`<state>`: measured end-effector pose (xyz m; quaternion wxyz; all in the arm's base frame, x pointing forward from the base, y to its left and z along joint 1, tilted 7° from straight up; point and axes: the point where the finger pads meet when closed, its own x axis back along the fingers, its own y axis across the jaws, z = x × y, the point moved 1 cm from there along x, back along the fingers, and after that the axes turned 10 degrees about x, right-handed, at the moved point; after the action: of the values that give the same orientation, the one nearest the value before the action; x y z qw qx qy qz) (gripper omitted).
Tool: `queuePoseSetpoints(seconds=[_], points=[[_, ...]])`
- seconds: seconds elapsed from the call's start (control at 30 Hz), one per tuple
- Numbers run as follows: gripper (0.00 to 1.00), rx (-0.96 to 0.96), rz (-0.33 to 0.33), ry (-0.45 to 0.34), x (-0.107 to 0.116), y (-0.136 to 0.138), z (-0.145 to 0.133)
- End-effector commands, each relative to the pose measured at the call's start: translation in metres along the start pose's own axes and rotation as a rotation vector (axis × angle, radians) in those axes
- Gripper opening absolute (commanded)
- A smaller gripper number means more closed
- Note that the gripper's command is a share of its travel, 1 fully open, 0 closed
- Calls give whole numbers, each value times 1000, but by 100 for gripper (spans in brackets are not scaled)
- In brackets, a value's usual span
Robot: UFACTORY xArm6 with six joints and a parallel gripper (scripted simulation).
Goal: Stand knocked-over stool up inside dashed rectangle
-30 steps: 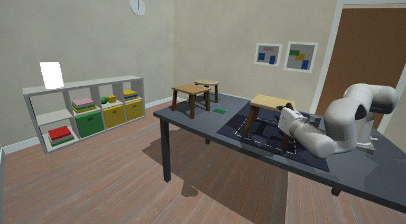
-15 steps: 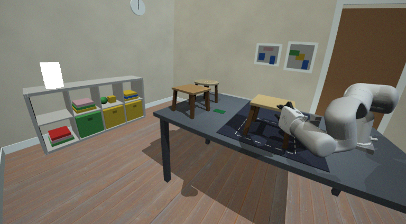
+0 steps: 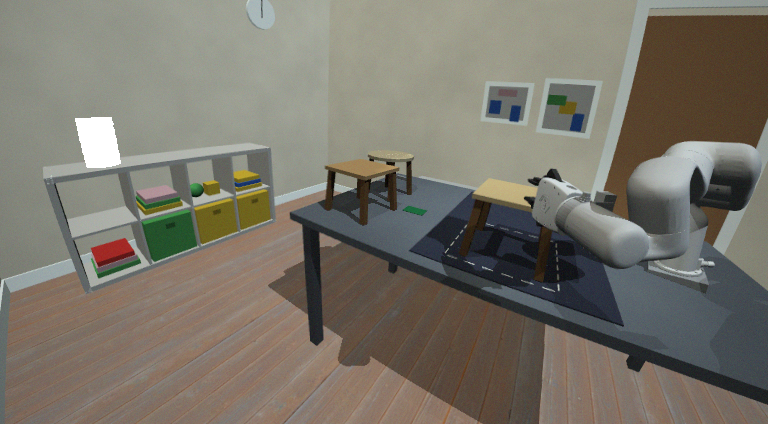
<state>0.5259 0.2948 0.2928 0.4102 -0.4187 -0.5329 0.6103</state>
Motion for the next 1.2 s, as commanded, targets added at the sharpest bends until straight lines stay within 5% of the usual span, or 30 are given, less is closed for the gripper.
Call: queuePoseSetpoints(seconds=[0.0,0.5,1.17], points=[[45,-3,-2,-2,0,-19,3],[45,-3,-2,-2,1,-28,4],[45,-3,-2,-2,2,-99,17]])
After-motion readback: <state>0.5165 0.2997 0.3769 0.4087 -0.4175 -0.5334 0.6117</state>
